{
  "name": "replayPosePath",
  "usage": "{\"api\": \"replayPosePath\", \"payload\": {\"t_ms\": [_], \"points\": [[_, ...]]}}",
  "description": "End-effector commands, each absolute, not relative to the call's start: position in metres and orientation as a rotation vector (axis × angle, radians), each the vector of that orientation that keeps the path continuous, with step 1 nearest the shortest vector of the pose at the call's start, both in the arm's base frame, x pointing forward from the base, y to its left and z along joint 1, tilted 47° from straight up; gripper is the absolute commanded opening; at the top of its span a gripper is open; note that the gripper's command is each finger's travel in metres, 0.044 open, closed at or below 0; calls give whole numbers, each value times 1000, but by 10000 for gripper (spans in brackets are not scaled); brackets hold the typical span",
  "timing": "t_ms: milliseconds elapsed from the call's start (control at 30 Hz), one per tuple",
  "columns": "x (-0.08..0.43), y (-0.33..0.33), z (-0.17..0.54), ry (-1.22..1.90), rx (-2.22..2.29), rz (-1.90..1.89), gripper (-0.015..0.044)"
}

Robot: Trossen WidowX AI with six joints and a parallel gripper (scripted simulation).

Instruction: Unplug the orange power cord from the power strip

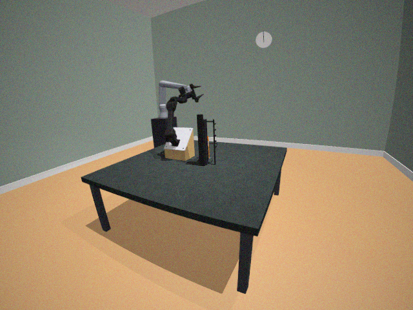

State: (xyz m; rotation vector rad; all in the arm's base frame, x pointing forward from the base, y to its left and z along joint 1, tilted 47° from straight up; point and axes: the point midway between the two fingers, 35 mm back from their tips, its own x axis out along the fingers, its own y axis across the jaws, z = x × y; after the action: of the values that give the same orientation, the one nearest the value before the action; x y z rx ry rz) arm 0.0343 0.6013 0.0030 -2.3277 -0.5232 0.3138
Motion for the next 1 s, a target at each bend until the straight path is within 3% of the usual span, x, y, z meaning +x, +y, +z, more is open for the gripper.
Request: {"api": "replayPosePath", "payload": {"t_ms": [0,267,700,967], "points": [[35,601,2,-521,-2322,317,374],[126,580,-14,-348,-2365,431,164],[267,461,-40,188,-2430,718,160],[307,363,-44,610,-2367,829,160]]}}
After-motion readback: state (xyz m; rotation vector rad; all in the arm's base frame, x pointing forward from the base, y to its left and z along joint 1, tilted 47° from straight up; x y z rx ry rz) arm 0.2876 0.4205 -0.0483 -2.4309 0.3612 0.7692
